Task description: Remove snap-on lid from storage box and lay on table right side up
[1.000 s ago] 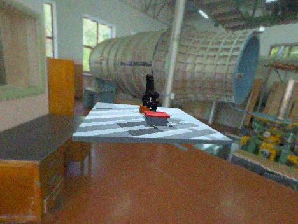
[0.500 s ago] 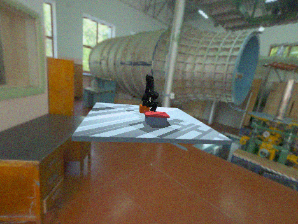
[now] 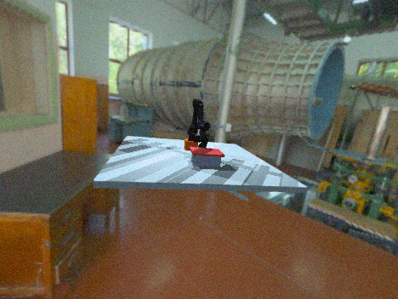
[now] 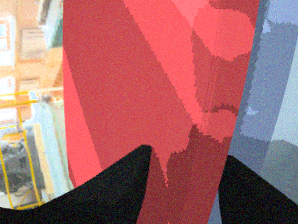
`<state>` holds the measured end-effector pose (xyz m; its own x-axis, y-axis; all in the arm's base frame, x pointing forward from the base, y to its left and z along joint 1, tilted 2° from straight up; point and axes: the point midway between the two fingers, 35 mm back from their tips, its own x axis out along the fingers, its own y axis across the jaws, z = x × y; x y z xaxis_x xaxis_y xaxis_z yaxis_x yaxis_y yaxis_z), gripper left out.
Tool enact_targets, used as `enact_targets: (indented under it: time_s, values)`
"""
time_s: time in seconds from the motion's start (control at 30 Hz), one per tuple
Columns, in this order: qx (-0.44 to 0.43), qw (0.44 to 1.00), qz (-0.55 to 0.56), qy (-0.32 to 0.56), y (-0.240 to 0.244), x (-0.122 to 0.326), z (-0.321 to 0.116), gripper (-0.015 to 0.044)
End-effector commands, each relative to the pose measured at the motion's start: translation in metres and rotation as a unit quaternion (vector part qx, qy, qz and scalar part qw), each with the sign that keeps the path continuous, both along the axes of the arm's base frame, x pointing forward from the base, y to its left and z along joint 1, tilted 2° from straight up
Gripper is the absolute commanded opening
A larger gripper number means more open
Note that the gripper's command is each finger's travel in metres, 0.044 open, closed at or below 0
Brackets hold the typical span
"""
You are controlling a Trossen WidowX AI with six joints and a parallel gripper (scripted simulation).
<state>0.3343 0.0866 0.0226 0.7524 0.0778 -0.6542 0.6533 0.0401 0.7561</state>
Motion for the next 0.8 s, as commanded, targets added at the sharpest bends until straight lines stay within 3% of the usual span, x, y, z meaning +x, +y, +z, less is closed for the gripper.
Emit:
enact_targets:
  time_s: [0.0,0.77]
  values:
    - [0.0,1.0,0.0,-0.001,-0.0001,0.0,0.0017,0.0]
    - [0.0,1.0,0.0,-0.001,-0.0001,-0.0002,0.0064,0.0]
